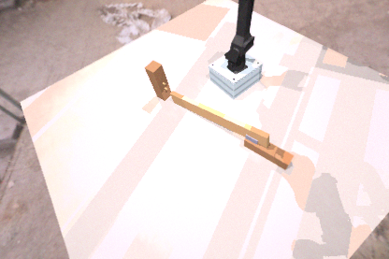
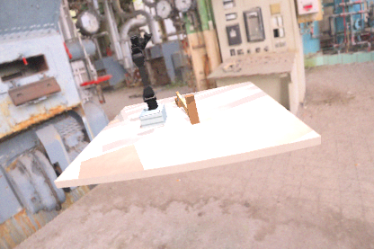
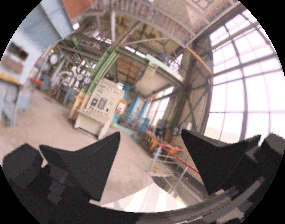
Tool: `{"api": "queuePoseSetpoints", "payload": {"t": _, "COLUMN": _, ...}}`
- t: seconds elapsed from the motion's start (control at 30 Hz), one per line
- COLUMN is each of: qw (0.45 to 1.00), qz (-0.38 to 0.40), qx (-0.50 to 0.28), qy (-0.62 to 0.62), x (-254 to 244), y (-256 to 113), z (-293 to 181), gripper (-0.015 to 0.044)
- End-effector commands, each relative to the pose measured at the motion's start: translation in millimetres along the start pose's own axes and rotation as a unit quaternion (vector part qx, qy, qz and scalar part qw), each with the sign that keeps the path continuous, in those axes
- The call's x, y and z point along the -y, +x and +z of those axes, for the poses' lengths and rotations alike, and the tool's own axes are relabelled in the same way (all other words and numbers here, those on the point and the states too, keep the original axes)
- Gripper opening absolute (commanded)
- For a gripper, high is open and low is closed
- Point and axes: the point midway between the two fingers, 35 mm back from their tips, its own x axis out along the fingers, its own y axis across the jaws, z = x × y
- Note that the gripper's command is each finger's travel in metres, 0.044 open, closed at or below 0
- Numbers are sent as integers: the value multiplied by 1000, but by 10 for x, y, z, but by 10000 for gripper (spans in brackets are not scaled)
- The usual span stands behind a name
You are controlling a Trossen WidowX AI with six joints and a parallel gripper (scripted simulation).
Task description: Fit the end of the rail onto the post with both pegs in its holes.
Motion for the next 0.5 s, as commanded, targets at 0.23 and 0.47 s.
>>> {"api": "queuePoseSetpoints", "payload": {"t": 0.23, "qw": 981, "qz": 7, "qx": -83, "qy": -177, "x": 261, "y": 454, "z": -945, "gripper": 440}}
{"api": "queuePoseSetpoints", "payload": {"t": 0.47, "qw": 923, "qz": 42, "qx": -195, "qy": -329, "x": 746, "y": 677, "z": -2065, "gripper": 440}}
